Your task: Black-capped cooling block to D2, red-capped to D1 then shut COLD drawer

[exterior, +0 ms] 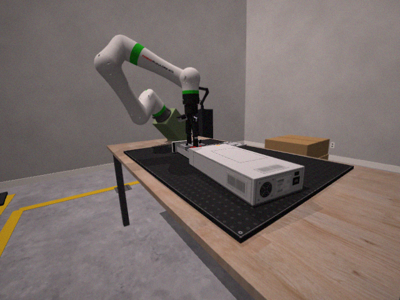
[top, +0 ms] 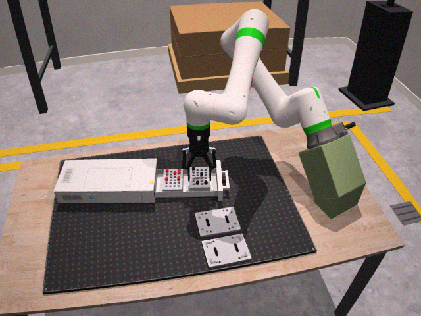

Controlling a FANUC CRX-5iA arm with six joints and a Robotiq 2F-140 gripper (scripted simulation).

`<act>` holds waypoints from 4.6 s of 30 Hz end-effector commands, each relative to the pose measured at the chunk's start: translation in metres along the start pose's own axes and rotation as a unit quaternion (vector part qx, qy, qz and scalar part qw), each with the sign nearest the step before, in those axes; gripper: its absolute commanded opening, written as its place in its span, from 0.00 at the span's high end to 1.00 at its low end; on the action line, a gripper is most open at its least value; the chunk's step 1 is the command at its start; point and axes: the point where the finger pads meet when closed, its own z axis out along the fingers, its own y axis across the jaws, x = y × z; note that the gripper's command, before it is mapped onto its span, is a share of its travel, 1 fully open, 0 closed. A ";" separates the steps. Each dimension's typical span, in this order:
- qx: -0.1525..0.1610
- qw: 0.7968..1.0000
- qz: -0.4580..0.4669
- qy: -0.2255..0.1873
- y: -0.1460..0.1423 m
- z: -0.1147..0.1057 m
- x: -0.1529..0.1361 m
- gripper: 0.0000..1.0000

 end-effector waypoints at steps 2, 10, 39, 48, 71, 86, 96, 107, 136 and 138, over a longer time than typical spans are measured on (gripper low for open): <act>0.001 1.000 0.000 0.000 -0.001 -0.002 0.000 0.90; 0.001 1.000 0.000 0.000 -0.001 -0.010 0.000 0.90; 0.001 1.000 0.000 0.000 -0.001 -0.043 0.000 0.90; 0.001 1.000 0.000 0.000 -0.001 -0.053 0.000 0.90; 0.001 1.000 0.000 0.000 -0.001 -0.081 0.000 0.90; 0.001 1.000 0.000 0.000 -0.001 -0.098 0.000 0.90; 0.001 1.000 0.000 0.000 -0.001 -0.102 0.000 0.90; 0.001 1.000 0.000 0.000 -0.001 -0.102 0.000 0.90; 0.001 0.949 -0.315 0.000 0.016 -0.102 -0.062 0.90; 0.001 0.940 -0.340 0.000 0.017 -0.102 -0.067 0.90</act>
